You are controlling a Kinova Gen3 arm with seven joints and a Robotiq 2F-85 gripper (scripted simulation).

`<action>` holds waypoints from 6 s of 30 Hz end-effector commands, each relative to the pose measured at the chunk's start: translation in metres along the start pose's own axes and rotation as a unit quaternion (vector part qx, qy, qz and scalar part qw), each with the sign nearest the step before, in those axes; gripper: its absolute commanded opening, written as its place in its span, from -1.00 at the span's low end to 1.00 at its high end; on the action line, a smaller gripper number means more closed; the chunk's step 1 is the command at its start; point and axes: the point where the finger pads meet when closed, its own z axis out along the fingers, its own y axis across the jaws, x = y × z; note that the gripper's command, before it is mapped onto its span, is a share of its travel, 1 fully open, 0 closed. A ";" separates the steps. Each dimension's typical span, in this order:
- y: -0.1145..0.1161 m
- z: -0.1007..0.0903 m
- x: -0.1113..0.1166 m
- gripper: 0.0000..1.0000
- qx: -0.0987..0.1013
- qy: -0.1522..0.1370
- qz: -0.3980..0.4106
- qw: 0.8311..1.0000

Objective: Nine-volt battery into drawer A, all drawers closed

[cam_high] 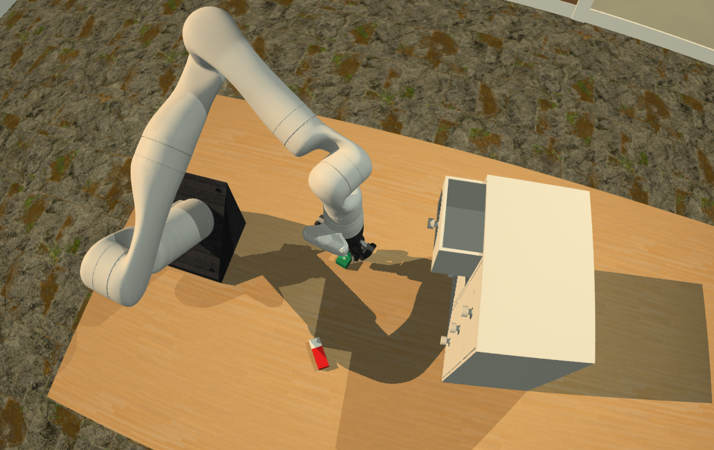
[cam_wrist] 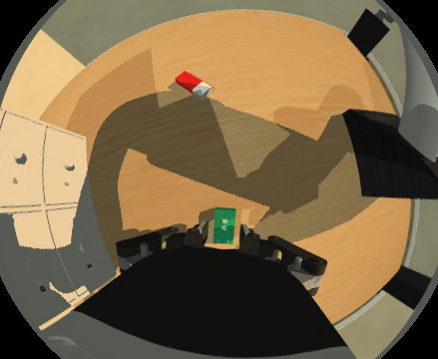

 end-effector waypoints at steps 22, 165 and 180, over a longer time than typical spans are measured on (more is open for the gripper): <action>0.000 0.014 0.000 -0.15 0.000 -0.001 0.000 1.000; -0.059 -0.076 0.025 -0.55 0.000 -0.001 0.461 0.887; -0.072 -0.076 0.030 -0.55 0.000 -0.001 0.551 0.835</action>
